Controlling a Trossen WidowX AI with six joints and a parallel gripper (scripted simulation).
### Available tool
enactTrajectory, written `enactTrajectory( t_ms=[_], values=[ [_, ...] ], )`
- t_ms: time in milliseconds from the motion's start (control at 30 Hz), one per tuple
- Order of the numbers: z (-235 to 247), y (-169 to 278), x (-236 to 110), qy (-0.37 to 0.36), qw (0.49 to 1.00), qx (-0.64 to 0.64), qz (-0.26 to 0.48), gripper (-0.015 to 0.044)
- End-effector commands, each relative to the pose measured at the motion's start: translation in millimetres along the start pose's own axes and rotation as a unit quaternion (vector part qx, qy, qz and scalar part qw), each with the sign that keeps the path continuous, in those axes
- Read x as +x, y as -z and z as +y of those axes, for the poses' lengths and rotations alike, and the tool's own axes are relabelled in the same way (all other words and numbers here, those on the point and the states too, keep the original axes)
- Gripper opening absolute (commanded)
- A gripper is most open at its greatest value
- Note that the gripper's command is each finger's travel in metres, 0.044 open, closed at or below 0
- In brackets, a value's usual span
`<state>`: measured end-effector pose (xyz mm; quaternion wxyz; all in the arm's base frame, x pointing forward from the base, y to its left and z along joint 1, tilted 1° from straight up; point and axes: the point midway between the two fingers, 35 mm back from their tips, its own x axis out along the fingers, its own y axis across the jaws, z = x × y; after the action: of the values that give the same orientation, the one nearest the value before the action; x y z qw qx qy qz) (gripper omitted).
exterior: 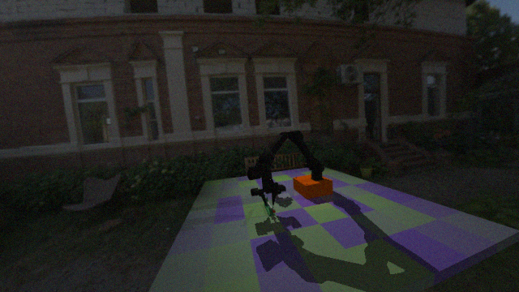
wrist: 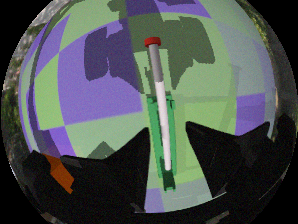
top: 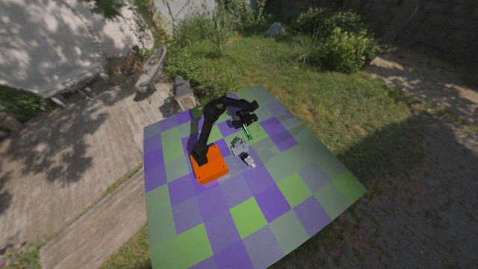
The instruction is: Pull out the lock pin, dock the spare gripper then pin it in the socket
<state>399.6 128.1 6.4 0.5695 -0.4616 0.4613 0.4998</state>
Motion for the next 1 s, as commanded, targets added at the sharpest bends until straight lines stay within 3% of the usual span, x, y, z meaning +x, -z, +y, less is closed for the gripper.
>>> enactTrajectory(
  t_ms=[0, 533, 767, 967],
  values=[
    [1.6, 2.5, 9.1, -0.003, 1.0, -0.002, 0.003, 0.018],
    [2.6, 5.0, 24.2, -0.003, 1.0, -0.002, 0.003, 0.018],
    [2.6, 5.0, 24.2, -0.003, 1.0, -0.002, 0.003, 0.0],
    [2.6, 5.1, 24.2, -0.003, 1.0, -0.002, 0.003, 0.0]
  ],
)
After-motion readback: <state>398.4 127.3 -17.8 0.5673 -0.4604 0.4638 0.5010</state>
